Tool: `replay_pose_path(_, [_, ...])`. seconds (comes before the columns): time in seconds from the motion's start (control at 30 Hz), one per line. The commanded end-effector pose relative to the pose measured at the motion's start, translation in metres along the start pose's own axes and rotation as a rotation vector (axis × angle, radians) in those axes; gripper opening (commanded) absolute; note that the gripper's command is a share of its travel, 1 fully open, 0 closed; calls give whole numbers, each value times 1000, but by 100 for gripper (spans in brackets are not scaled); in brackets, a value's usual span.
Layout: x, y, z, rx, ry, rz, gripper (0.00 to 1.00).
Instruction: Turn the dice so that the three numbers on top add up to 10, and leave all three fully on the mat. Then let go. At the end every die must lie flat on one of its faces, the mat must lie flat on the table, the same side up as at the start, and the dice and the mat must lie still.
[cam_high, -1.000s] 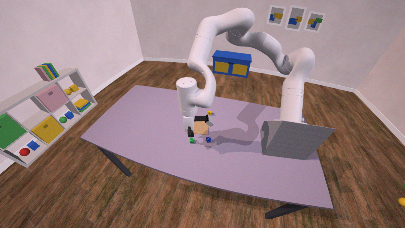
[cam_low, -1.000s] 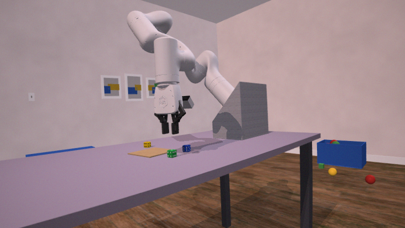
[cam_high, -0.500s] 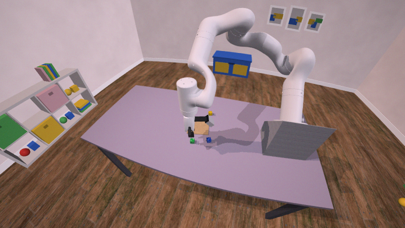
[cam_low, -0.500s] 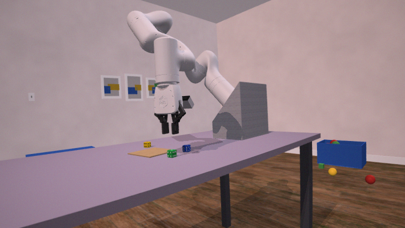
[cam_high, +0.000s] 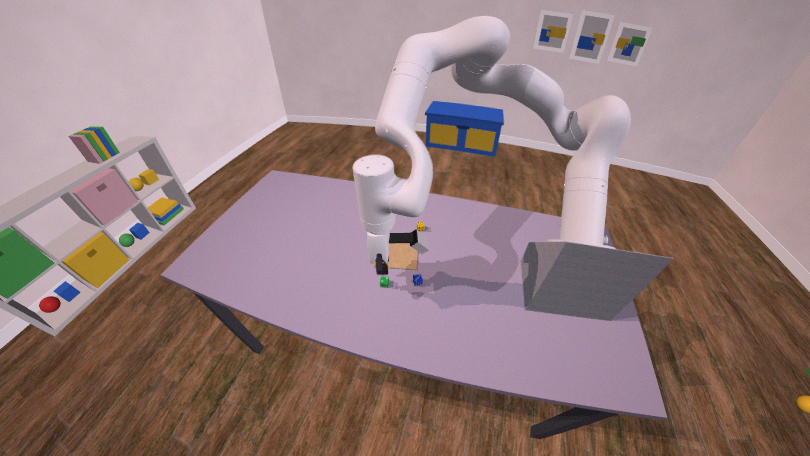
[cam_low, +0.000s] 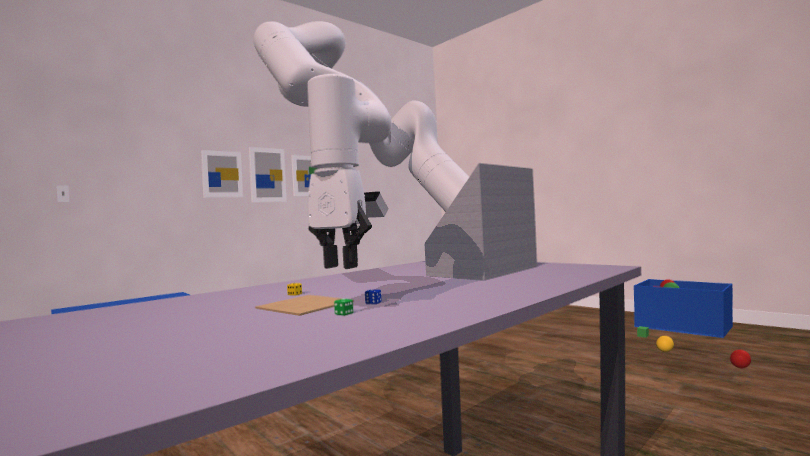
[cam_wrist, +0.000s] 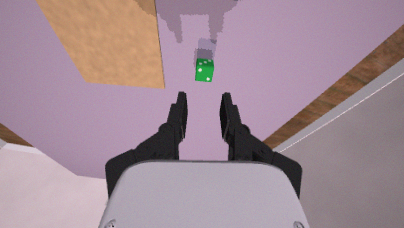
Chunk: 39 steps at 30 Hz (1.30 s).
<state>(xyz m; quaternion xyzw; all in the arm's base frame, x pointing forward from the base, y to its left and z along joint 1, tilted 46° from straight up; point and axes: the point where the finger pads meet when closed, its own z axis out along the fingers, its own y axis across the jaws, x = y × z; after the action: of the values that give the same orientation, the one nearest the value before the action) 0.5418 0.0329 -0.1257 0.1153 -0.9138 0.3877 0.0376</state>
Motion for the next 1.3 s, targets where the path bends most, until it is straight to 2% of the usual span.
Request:
replay_pose_path(0.0, [-1, 0, 0, 0, -2, 1, 42])
replay_pose_path(0.37, [-1, 0, 7, 0, -2, 1, 42])
replay_pose_path(1.27, [0, 0, 44, 0, -2, 1, 42])
